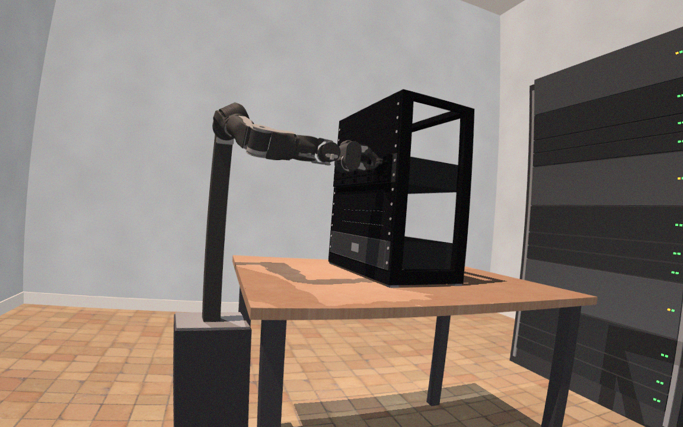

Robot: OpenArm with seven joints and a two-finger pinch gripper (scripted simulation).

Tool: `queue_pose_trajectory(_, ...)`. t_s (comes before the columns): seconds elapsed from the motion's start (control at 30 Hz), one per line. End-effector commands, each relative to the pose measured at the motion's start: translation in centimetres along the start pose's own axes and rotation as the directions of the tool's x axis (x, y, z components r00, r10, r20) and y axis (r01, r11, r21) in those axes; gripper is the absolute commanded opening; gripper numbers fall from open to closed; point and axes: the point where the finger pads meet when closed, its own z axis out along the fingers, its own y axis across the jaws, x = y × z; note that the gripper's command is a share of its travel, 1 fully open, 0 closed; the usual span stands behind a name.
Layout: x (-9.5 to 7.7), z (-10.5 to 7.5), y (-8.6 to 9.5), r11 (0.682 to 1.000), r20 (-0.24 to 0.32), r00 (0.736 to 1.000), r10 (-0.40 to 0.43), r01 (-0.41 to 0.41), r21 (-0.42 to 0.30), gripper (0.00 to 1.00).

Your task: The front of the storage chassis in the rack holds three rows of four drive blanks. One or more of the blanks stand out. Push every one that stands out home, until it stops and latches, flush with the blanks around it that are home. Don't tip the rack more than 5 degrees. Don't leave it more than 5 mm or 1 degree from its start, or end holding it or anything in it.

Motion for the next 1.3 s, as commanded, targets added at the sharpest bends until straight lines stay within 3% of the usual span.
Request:
queue_pose_trajectory(0.0,0.0,0.1,0.8,0.999,0.0,1.0,0.001,-0.001,-0.034,0.0)
queue_pose_trajectory(0.2,-0.1,0.1,0.6,0.999,0.001,1.0,0.002,-0.002,-0.032,0.0)
queue_pose_trajectory(0.47,-0.1,0.4,-1.1,0.999,0.001,1.0,0.002,-0.002,-0.032,0.0)
queue_pose_trajectory(1.27,0.1,0.7,-2.2,0.999,0.001,1.0,0.002,-0.002,-0.032,0.0)
